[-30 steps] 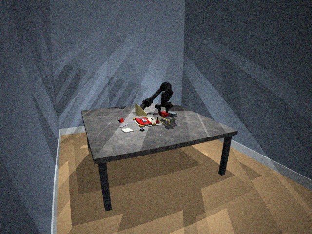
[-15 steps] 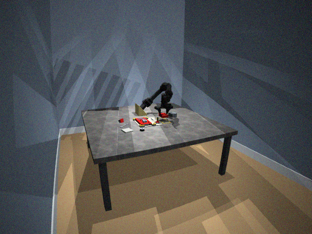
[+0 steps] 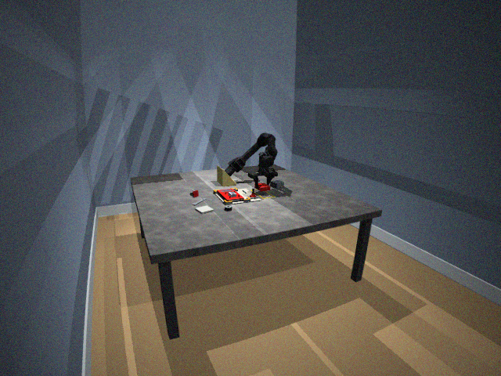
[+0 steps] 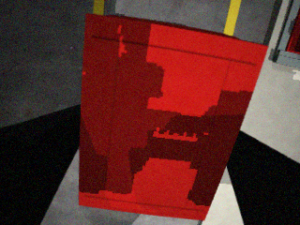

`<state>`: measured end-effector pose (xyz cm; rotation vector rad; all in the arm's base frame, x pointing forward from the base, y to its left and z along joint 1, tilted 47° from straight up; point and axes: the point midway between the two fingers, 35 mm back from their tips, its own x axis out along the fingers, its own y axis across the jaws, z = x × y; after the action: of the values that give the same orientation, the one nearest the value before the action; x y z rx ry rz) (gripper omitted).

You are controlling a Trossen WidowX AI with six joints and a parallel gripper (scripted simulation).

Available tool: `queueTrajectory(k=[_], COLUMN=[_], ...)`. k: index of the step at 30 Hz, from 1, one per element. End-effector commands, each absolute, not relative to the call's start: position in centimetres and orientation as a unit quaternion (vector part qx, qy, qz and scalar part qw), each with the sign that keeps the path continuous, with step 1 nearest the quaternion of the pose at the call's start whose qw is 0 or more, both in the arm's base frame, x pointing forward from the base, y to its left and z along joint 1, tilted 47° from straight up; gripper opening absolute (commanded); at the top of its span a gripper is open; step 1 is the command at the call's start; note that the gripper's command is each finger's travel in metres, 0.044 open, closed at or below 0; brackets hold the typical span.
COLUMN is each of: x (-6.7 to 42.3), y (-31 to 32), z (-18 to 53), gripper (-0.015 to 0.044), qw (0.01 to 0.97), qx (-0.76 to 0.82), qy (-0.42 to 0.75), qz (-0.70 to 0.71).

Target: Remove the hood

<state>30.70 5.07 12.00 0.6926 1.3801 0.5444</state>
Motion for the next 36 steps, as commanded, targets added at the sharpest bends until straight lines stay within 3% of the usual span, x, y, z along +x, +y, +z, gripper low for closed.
queueTrajectory(k=[1, 36], x=[30.6, 30.7], y=[5.4, 6.8], z=[11.8, 10.6], gripper=[0.0, 0.0], qw=[0.681, 0.681], qx=[0.312, 0.313], qy=[0.616, 0.616], qz=[0.243, 0.244])
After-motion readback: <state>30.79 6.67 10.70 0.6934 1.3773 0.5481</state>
